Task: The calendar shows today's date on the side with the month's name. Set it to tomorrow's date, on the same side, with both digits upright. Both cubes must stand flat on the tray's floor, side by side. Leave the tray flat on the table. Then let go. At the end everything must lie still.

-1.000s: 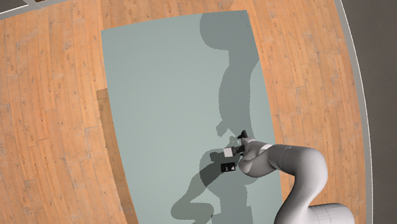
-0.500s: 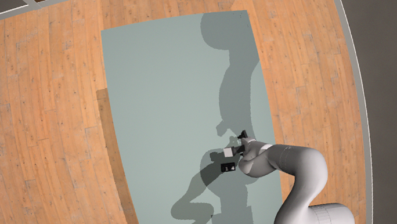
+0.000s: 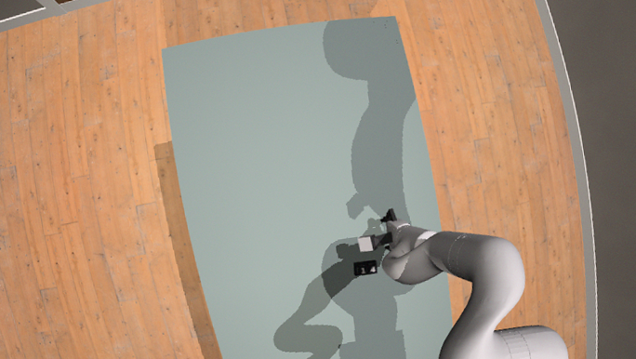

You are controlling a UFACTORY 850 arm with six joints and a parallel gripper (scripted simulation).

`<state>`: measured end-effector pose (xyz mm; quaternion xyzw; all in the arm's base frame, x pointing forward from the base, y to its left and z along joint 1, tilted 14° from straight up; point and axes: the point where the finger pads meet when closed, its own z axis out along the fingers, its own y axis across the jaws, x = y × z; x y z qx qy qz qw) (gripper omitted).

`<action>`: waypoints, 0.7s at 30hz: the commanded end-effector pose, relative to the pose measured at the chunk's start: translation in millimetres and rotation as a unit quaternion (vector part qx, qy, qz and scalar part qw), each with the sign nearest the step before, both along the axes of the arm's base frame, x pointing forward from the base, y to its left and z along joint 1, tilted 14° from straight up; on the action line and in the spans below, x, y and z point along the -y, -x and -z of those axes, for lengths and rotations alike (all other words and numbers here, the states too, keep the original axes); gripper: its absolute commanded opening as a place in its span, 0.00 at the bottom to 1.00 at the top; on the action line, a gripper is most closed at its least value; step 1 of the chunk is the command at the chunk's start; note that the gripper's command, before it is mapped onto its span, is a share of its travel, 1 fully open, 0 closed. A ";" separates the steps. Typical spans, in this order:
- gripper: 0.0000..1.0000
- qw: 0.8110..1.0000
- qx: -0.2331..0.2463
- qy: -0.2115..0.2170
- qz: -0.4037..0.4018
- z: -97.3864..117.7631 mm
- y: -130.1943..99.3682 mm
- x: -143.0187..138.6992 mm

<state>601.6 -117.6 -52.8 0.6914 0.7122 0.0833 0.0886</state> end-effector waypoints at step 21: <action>1.00 1.000 0.001 0.000 0.000 -21.3 4.4 0.1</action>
